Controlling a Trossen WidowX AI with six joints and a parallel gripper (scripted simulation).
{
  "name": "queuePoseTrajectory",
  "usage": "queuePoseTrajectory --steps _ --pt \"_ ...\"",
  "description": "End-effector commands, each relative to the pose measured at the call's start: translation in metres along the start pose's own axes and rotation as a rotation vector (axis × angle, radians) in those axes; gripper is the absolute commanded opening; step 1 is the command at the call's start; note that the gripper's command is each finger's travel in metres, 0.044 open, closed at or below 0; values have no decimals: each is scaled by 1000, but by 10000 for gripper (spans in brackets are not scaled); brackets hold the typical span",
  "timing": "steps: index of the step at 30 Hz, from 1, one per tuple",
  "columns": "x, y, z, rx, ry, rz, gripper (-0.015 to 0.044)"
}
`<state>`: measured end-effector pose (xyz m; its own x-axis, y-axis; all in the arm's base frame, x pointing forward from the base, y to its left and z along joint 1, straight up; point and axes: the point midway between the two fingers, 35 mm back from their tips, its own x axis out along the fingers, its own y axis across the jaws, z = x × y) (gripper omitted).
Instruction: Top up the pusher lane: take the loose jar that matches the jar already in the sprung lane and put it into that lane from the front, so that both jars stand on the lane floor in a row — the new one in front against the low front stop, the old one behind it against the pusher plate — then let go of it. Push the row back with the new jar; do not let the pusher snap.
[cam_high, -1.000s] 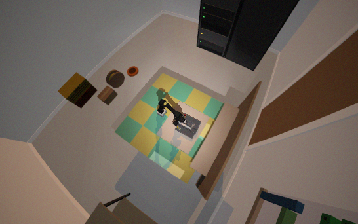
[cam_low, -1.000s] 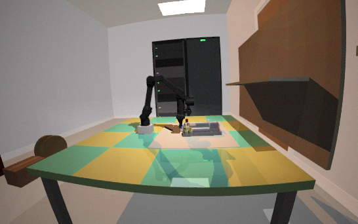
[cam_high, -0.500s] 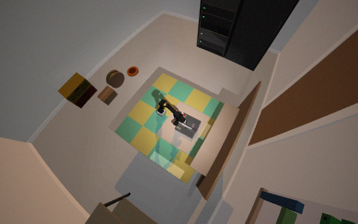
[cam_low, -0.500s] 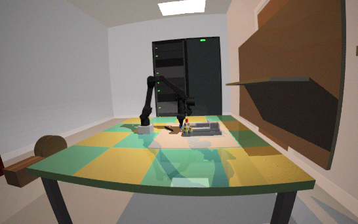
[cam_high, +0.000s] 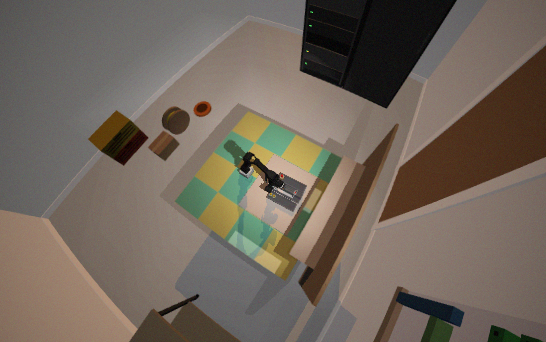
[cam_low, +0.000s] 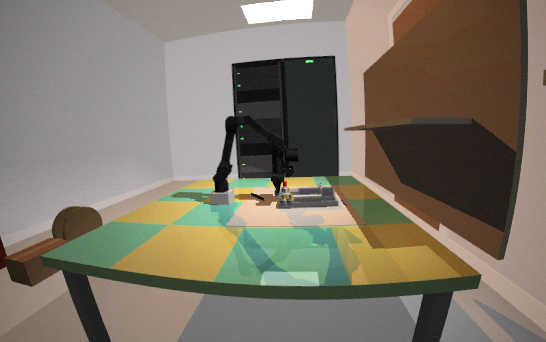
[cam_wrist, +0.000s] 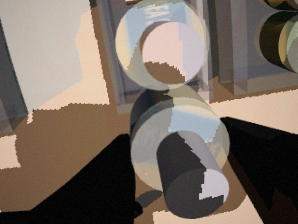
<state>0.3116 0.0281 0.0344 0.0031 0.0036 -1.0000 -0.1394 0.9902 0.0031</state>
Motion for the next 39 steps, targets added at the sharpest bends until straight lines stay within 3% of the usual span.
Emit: queuePoseTrajectory --steps 1,39 --pt "-2 0 11 2 -28 -3 0" --pt "-4 0 27 2 -29 -3 0"
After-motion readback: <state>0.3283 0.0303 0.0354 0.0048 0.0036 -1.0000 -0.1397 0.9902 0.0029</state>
